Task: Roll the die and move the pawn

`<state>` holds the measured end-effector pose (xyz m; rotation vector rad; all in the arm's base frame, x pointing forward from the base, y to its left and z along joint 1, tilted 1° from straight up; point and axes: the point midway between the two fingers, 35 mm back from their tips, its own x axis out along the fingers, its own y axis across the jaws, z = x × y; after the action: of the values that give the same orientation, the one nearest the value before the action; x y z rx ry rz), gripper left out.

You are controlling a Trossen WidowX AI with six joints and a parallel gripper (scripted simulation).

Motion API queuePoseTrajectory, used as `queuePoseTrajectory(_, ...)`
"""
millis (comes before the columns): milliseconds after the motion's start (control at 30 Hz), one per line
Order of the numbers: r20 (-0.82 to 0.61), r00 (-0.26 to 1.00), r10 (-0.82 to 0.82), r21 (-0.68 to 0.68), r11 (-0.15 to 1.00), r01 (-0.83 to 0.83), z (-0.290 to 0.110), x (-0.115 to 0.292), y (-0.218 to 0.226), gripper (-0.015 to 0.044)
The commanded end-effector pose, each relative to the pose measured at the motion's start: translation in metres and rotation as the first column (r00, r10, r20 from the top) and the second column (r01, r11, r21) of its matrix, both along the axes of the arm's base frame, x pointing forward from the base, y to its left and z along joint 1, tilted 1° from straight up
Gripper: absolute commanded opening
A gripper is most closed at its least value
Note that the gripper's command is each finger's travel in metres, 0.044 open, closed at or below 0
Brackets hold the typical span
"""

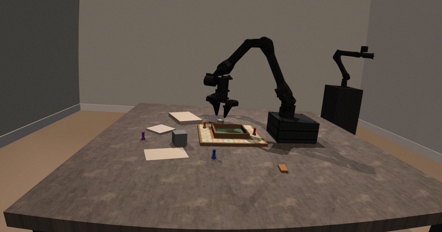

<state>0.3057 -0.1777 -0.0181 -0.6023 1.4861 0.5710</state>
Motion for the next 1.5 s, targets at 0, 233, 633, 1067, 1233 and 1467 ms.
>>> queuePoseTrajectory(0, -0.004, 1.000, -0.005, -0.002, 1.000, 0.005, -0.006, -0.001, 0.000, 0.0275)
queuePoseTrajectory(233, -0.004, 1.000, -0.005, -0.002, 1.000, 0.005, -0.017, -0.001, 0.000, 0.0275)
queuePoseTrajectory(633, -0.004, 1.000, -0.005, -0.002, 1.000, 0.005, -0.036, -0.001, 0.000, 0.0275)
queuePoseTrajectory(1067, -0.004, 1.000, -0.005, -0.002, 1.000, 0.005, -0.036, -0.001, 0.000, 0.0058)
queuePoseTrajectory(1233, -0.004, 1.000, -0.005, -0.002, 1.000, 0.005, -0.023, 0.001, -0.001, 0.0000)
queuePoseTrajectory(1467, -0.004, 1.000, -0.005, -0.002, 1.000, 0.005, 0.038, 0.003, 0.002, 0.0000)
